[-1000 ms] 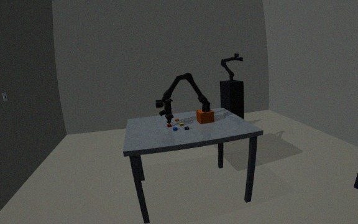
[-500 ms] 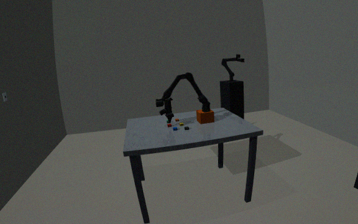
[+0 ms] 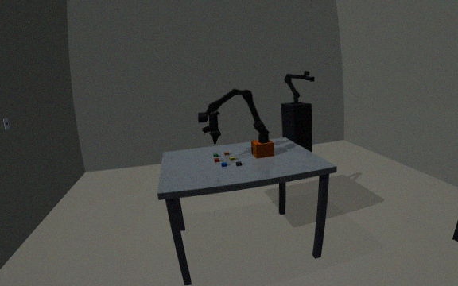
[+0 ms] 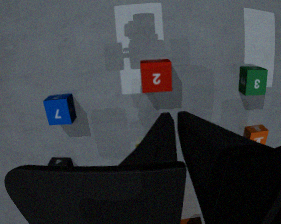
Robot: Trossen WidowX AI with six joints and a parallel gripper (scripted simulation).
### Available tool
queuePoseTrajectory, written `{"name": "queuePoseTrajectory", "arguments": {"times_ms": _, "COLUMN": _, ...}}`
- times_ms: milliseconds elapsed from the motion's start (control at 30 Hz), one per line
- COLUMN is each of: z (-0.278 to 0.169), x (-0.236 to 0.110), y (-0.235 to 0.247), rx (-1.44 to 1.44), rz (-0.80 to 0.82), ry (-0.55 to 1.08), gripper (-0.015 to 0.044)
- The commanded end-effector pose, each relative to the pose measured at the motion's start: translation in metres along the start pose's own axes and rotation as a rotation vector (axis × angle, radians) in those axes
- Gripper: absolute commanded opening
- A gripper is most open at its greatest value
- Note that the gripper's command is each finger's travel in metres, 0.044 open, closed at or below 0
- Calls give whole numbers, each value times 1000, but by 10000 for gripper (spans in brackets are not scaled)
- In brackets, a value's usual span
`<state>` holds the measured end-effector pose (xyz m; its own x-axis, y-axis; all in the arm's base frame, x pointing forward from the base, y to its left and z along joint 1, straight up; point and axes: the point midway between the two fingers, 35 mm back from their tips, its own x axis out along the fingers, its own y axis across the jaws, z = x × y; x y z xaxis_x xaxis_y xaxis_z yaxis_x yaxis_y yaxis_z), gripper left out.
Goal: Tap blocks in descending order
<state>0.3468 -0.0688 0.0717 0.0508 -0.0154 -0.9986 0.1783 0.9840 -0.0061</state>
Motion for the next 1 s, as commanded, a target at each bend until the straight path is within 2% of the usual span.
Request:
{"name": "queuePoseTrajectory", "arguments": {"times_ms": 0, "z": -19, "x": -1, "y": 5, "rx": 4, "rz": 0, "ry": 19, "gripper": 20}}
{"name": "queuePoseTrajectory", "arguments": {"times_ms": 267, "z": -106, "x": 0, "y": 24, "rx": 4, "rz": 2, "ry": 27, "gripper": 20}}
{"name": "queuePoseTrajectory", "arguments": {"times_ms": 433, "z": -108, "x": 4, "y": 24, "rx": 4, "rz": 2, "ry": 28, "gripper": 20}}
{"name": "queuePoseTrajectory", "arguments": {"times_ms": 600, "z": -110, "x": 79, "y": 24, "rx": 4, "rz": 2, "ry": 28, "gripper": 20}}
{"name": "queuePoseTrajectory", "arguments": {"times_ms": 967, "z": -111, "x": 89, "y": 24, "rx": 4, "rz": 2, "ry": 28, "gripper": 20}}
